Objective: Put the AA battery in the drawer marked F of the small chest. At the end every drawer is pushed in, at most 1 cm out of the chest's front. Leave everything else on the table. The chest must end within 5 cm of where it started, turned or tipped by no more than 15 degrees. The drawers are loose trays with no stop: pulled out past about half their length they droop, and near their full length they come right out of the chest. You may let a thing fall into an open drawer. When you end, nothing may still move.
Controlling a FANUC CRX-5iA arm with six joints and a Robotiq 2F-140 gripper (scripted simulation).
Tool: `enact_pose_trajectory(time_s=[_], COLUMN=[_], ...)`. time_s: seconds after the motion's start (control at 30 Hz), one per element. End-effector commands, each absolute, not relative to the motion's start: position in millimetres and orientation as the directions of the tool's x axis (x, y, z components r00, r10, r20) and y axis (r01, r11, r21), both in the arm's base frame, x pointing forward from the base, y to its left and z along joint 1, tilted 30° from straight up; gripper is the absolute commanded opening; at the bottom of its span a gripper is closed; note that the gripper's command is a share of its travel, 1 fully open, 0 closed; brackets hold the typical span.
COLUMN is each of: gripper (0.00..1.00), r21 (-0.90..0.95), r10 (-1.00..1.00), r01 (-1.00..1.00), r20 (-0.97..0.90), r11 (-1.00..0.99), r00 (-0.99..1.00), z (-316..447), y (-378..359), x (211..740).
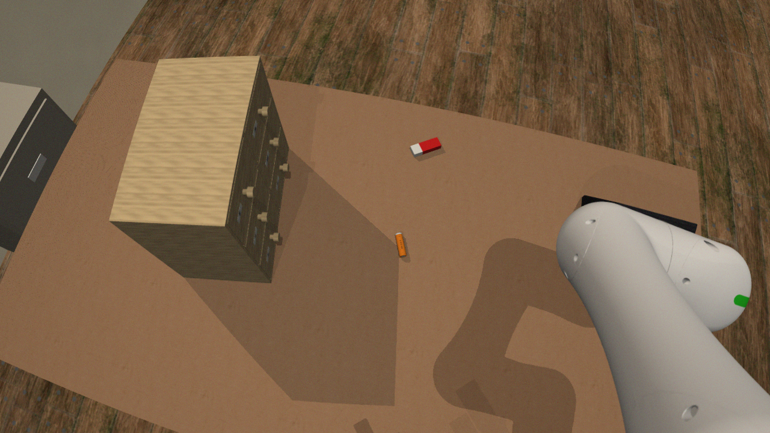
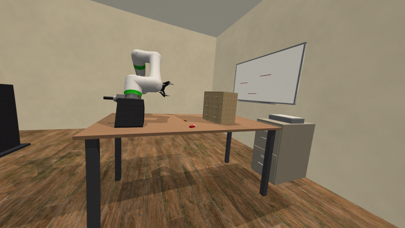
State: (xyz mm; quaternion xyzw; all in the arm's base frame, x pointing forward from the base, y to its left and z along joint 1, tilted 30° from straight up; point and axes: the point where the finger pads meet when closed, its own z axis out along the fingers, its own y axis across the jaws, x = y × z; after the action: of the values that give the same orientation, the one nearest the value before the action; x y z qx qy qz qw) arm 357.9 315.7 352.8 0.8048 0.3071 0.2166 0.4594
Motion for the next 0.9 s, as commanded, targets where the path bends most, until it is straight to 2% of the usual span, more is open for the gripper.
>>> enact_pose_trajectory(time_s=[0.0, 0.63, 0.87], gripper=[1.00, 1.00, 1.00], r21=[0.872, 0.872, 0.838], r10=[0.693, 0.692, 0.662], r01=[0.295, 0.299, 0.411], r20=[0.067, 0.062, -0.083], r11=[-0.390, -0.388, -0.358], r00=[0.718, 0.719, 0.745], z=[353.0, 352.3, 332.9], y=[315.7, 314.6, 283.0], x=[357.9, 358.7, 380.5])
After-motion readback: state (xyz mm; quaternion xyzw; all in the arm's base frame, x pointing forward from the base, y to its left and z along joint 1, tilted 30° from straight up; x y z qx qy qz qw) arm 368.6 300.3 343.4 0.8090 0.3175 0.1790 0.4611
